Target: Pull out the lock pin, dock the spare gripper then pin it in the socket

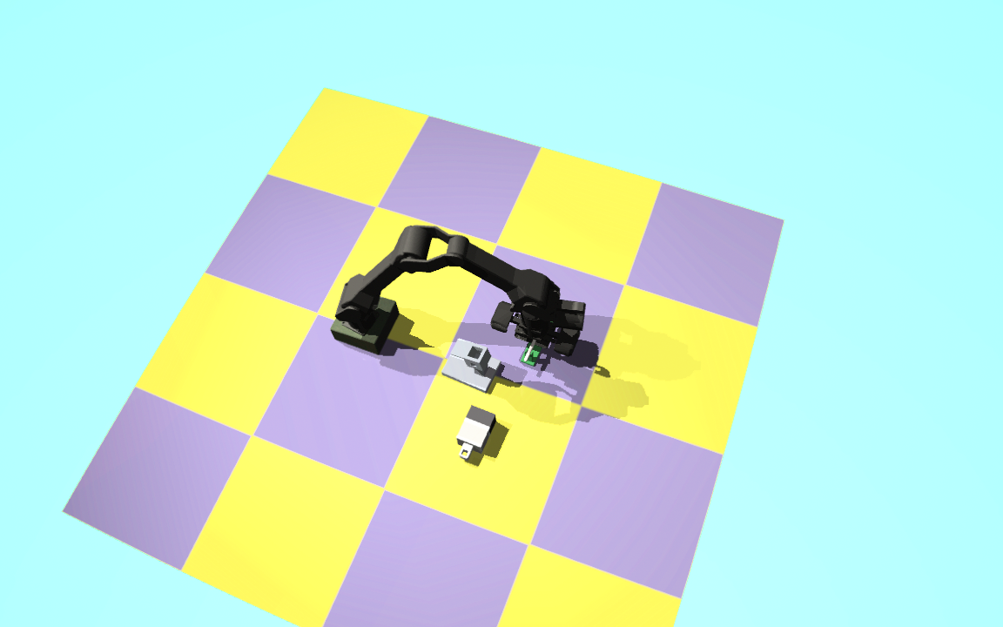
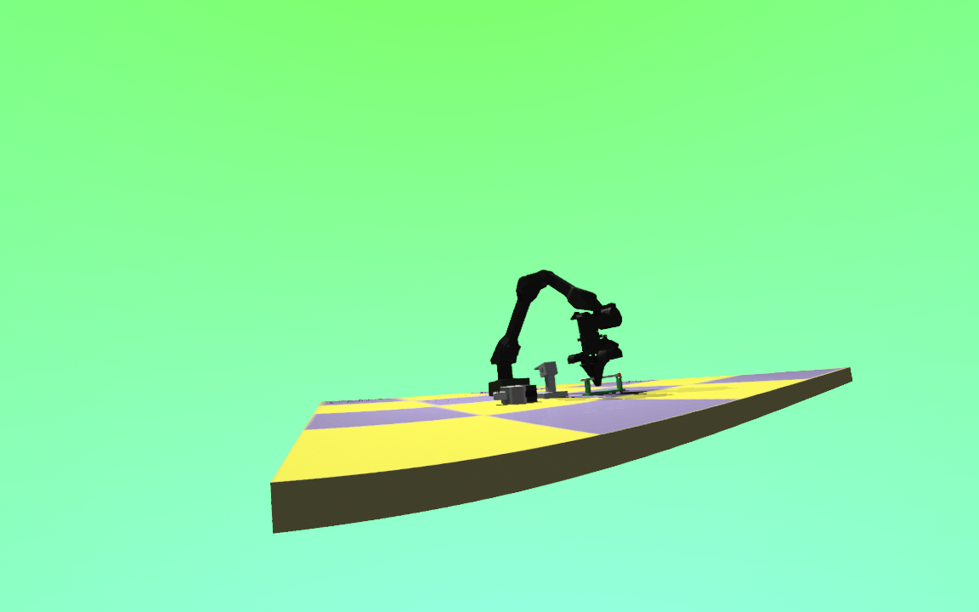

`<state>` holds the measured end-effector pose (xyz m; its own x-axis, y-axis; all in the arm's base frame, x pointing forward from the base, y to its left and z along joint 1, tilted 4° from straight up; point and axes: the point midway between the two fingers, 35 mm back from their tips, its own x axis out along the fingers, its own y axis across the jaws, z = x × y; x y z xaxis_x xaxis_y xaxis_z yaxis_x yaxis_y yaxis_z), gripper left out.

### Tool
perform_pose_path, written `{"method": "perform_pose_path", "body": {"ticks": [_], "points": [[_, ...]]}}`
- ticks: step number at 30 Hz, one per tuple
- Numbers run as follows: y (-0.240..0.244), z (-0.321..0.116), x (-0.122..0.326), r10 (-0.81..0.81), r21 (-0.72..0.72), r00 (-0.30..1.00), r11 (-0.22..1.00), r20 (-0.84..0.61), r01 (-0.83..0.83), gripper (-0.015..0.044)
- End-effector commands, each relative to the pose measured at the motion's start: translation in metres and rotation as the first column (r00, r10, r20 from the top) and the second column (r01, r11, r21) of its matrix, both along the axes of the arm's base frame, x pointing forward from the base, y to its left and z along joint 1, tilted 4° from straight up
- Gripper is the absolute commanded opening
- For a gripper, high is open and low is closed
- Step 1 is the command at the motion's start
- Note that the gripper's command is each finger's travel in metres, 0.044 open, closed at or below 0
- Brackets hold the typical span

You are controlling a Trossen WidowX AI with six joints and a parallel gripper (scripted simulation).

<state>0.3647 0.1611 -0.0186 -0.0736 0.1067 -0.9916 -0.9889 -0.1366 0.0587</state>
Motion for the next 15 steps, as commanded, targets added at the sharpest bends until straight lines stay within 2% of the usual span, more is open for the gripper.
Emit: {"method": "perform_pose_path", "body": {"ticks": [1,13,15], "points": [[-0.0006,-0.0041,-0.0012,0.002,-0.002,1.000,1.000,-0.006,-0.002,0.0000],[0.0000,-0.0002,0.0000,0.000,0.000,1.000,1.000,0.000,0.000,0.0000],[0.0000,-0.0002,0.0000,0.000,0.000,1.000,1.000,0.000,0.000,0.0053]]}}
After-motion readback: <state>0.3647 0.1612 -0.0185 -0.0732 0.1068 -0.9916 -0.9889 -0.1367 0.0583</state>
